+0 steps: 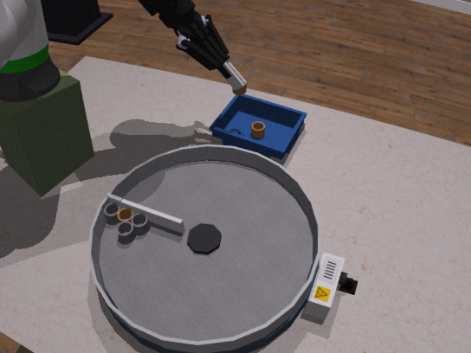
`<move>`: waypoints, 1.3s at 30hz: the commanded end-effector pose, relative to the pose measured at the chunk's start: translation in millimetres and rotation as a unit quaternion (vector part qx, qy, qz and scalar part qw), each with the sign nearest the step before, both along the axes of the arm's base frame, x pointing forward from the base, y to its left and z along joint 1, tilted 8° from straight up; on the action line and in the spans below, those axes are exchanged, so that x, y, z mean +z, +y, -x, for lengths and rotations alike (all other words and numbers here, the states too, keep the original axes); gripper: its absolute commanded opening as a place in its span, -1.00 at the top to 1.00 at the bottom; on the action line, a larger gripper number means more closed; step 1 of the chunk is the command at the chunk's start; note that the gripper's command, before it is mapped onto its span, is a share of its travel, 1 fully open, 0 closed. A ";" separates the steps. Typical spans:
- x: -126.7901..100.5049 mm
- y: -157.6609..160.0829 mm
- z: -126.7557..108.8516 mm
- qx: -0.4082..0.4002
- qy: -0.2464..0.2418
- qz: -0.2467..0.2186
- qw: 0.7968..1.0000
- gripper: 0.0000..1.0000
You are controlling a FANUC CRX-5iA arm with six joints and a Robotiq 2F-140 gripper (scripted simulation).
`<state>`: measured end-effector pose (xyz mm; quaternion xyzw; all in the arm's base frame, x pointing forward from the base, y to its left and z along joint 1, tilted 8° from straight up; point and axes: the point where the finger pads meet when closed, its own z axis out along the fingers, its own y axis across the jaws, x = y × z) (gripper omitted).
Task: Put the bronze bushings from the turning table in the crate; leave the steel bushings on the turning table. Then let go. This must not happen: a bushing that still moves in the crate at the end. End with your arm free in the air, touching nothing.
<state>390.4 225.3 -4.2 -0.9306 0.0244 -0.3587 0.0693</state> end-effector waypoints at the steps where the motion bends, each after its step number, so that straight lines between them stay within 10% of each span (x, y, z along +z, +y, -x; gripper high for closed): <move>1: 0.1 0.1 -0.1 0.000 0.000 0.000 1.000 1.00; 23: -62.1 8.0 -3.0 0.000 0.000 0.000 1.000 1.00; 39: -64.5 8.4 -3.2 0.000 0.000 0.000 1.000 1.00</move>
